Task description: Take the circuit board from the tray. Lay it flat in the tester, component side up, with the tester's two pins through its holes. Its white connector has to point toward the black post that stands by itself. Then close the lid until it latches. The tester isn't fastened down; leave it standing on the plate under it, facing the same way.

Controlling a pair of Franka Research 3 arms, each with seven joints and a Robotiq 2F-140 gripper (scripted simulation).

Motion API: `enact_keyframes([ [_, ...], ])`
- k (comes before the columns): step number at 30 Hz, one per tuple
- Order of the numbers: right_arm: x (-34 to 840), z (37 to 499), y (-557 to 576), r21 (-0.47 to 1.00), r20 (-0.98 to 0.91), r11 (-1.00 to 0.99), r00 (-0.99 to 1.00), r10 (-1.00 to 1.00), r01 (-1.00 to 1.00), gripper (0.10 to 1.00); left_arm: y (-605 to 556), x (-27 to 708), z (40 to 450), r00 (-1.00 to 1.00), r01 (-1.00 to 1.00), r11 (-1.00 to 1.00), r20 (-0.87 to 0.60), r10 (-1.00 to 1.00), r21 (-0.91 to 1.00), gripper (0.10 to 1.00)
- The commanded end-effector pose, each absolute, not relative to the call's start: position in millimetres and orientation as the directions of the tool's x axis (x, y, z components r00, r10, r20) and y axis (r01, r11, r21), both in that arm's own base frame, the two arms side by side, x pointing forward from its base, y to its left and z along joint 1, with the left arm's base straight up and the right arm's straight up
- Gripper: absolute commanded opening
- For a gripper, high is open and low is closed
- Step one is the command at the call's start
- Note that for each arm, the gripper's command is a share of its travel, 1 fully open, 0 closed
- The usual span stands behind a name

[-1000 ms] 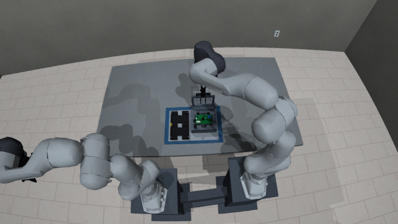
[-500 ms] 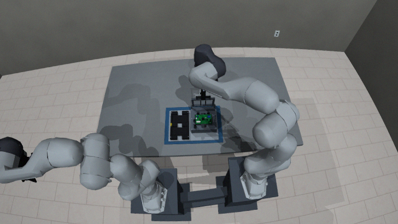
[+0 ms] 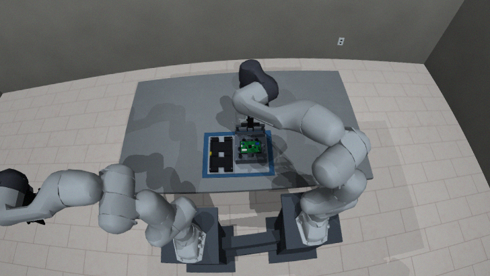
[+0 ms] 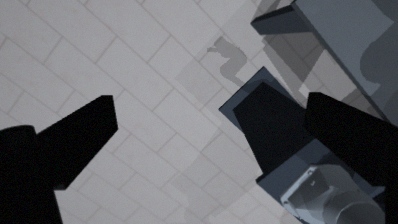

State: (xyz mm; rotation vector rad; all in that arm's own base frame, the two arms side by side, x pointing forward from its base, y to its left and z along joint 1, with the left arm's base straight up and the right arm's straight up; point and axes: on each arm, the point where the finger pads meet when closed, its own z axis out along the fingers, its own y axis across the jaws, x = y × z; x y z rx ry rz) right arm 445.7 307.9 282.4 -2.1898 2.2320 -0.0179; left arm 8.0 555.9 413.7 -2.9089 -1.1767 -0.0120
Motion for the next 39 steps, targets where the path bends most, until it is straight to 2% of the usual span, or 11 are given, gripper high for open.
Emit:
enact_keyframes([
  [1,434.8,272.1,307.9,0.000,0.000,0.013,-0.013,-1.000,-1.000,0.190,556.0,8.0,413.9,0.719,0.695,-0.719,0.009,0.695,-0.001,1.000],
  [39,385.5,233.2,308.5,0.000,0.000,0.013,-0.013,-1.000,-1.000,0.190,556.0,8.0,413.9,0.719,0.695,-0.719,0.009,0.695,-0.001,1.000],
])
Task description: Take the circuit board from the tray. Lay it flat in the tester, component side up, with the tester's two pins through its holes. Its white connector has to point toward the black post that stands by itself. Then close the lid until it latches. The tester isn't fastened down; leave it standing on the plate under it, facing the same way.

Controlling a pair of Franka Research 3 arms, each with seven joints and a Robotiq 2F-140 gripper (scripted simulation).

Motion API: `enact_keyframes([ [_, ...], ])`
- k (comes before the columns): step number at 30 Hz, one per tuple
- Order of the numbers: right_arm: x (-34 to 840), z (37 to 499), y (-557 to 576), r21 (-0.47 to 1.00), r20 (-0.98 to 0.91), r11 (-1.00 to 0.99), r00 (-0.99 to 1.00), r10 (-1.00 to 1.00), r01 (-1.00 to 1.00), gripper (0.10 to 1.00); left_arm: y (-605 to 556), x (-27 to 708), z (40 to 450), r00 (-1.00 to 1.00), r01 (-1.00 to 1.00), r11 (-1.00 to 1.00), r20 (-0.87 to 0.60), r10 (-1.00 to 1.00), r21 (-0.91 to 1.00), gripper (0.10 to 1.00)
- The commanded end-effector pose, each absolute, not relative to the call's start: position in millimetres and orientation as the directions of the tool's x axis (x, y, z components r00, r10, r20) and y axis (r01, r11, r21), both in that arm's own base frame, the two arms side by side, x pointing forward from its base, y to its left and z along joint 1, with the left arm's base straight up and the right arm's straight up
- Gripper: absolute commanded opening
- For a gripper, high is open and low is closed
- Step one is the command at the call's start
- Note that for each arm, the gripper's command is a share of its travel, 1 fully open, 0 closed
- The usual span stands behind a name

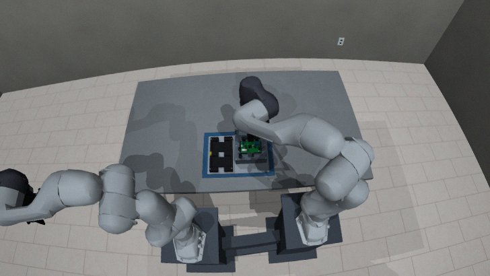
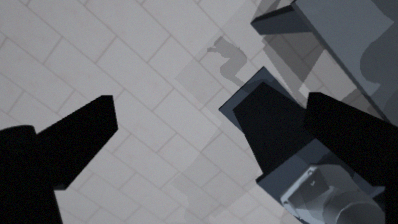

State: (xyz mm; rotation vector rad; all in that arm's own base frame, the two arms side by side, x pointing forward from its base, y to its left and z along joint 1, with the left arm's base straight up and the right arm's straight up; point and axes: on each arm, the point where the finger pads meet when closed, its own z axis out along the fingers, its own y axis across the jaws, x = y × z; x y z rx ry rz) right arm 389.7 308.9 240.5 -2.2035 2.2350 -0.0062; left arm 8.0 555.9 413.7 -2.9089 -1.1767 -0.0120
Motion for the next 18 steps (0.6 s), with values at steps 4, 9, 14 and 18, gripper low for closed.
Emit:
enact_keyframes([
  [4,383.1,230.5,308.5,0.000,0.000,0.013,-0.013,-1.000,-1.000,0.190,556.0,8.0,413.9,0.719,0.695,-0.719,0.009,0.695,-0.001,1.000],
  [9,377.3,223.2,308.6,0.000,0.000,0.013,-0.013,-1.000,-1.000,0.190,556.0,8.0,413.9,0.719,0.695,-0.719,0.009,0.695,-0.001,1.000],
  [14,371.8,215.8,308.7,0.000,0.000,0.013,-0.013,-1.000,-1.000,0.190,556.0,8.0,413.9,0.719,0.695,-0.719,0.009,0.695,-0.001,1.000],
  [18,367.8,209.7,308.7,0.000,0.000,0.013,-0.013,-1.000,-1.000,0.190,556.0,8.0,413.9,0.719,0.695,-0.719,0.009,0.695,-0.001,1.000],
])
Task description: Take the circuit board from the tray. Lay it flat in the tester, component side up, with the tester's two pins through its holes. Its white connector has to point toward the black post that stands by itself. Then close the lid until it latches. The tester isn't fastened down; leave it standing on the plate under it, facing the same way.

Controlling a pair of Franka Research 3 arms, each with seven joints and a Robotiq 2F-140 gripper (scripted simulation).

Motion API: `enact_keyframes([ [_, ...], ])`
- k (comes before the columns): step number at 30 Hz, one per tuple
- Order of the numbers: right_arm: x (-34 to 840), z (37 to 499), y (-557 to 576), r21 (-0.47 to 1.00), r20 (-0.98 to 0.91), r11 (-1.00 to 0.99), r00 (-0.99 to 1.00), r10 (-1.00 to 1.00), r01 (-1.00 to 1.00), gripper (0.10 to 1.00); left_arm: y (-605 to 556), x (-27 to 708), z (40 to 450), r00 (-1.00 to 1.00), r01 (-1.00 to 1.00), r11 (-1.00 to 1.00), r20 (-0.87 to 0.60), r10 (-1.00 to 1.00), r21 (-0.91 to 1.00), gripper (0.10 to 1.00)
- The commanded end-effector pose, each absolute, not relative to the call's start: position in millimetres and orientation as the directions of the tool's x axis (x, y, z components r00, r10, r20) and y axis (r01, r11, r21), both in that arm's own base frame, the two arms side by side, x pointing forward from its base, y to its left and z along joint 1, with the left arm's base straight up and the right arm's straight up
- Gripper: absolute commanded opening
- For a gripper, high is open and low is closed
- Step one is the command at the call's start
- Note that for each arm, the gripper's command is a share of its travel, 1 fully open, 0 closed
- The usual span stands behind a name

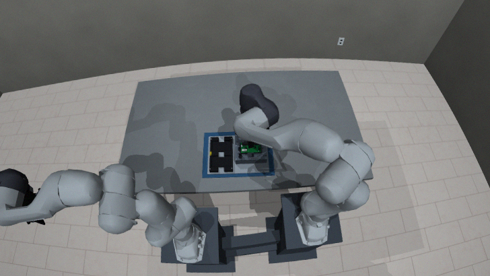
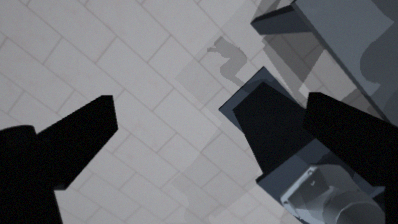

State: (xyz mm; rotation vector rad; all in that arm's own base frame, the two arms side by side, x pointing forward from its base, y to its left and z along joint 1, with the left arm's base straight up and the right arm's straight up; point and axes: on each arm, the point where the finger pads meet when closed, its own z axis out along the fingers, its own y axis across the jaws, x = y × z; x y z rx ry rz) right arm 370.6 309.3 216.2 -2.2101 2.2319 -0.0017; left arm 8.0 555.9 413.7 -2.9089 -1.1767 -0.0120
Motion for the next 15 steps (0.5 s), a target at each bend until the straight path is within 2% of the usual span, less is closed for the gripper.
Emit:
enact_keyframes([
  [1,367.8,209.7,308.7,0.000,0.000,0.013,-0.013,-1.000,-1.000,0.190,556.0,8.0,413.9,0.719,0.695,-0.719,0.009,0.695,-0.001,1.000],
  [15,356.6,189.6,308.9,0.000,0.000,0.013,-0.013,-1.000,-1.000,0.190,556.0,8.0,413.9,0.719,0.695,-0.719,0.009,0.695,-0.001,1.000],
])
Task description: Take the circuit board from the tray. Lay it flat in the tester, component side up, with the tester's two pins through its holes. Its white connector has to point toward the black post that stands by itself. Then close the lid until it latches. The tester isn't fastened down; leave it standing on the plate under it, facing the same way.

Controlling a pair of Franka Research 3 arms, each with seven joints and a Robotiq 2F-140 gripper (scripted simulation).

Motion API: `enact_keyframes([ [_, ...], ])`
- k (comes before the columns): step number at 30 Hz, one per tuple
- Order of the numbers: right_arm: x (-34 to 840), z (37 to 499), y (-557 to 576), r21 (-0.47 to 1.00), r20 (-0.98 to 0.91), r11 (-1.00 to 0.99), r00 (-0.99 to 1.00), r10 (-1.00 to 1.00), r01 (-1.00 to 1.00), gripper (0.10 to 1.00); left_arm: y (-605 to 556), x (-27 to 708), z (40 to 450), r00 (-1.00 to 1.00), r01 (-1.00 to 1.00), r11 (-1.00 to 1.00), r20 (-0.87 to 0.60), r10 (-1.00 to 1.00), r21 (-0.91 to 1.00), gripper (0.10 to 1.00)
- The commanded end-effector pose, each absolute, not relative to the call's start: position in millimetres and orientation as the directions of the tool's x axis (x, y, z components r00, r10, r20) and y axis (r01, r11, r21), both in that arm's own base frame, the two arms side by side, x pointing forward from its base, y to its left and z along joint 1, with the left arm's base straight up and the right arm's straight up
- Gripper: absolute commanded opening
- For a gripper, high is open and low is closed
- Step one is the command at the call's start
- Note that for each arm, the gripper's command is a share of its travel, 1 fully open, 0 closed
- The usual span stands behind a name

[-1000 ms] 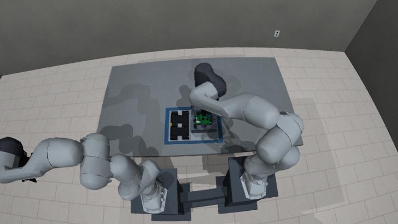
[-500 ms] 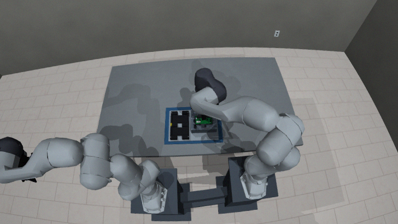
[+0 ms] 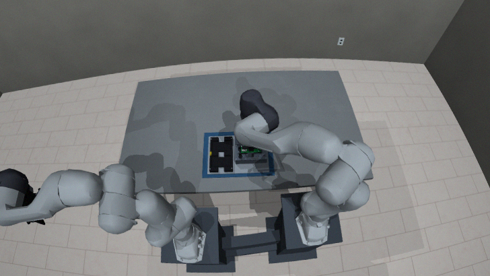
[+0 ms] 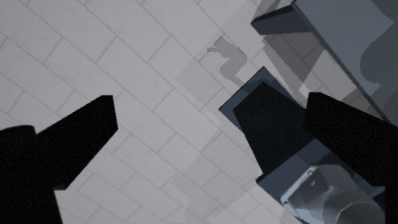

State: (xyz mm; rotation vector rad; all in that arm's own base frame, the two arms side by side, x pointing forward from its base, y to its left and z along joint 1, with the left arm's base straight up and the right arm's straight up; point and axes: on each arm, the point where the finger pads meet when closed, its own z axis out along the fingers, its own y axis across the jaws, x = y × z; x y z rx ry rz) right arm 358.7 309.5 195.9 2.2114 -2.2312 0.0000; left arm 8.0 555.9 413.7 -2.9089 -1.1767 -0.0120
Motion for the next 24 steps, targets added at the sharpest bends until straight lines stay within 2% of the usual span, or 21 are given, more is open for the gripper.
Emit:
enact_keyframes([
  [1,355.9,188.0,308.9,0.000,0.000,0.013,-0.013,-1.000,-1.000,0.190,556.0,8.0,413.9,0.719,0.695,-0.719,0.009,0.695,-0.001,1.000],
  [24,345.3,158.9,309.0,0.000,0.000,0.013,-0.013,-1.000,-1.000,0.190,556.0,8.0,413.9,0.719,0.695,-0.719,0.009,0.695,-0.001,1.000],
])
